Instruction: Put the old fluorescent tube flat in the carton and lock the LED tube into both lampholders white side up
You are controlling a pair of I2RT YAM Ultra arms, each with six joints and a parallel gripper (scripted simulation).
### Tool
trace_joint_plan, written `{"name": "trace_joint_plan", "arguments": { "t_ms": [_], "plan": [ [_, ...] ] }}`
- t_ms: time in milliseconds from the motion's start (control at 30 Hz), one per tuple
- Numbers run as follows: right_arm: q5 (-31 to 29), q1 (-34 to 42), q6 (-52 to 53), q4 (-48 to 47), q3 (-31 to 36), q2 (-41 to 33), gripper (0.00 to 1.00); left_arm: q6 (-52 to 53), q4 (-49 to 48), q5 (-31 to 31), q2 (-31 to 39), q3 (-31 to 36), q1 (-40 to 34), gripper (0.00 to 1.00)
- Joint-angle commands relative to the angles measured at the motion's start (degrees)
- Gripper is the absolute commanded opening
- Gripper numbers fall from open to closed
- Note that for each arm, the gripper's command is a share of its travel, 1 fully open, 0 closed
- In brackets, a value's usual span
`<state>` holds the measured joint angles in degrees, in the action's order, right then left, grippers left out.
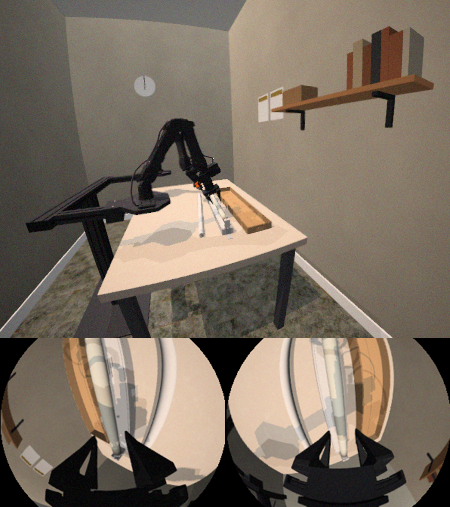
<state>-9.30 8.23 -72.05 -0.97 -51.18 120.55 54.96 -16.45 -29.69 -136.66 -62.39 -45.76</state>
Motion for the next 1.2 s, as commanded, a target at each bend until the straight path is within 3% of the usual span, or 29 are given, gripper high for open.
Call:
{"name": "trace_joint_plan", "arguments": {
  "t_ms": [0, 567, 733, 1167],
  "plan": [
    [0.8, -0.8, -0.7, -2.8, -1.5, 2.2, 0.49, 1.2, -1.5, 1.0, -2.0, -2.1, 1.5, 0.49],
    [1.4, -1.8, -1.7, -7.9, -5.6, 10.9, 0.49, 3.8, -3.5, 2.5, -9.6, -9.1, 4.3, 0.49],
    [1.3, -1.5, -0.9, -5.2, -6.4, 8.8, 0.49, 3.0, -1.8, 1.8, -7.1, -9.6, 2.5, 0.49],
    [1.3, -1.4, -1.3, -7.4, -4.3, 8.9, 0.49, 3.1, -2.4, 2.1, -9.4, -7.1, 4.0, 0.49]
  ]
}}
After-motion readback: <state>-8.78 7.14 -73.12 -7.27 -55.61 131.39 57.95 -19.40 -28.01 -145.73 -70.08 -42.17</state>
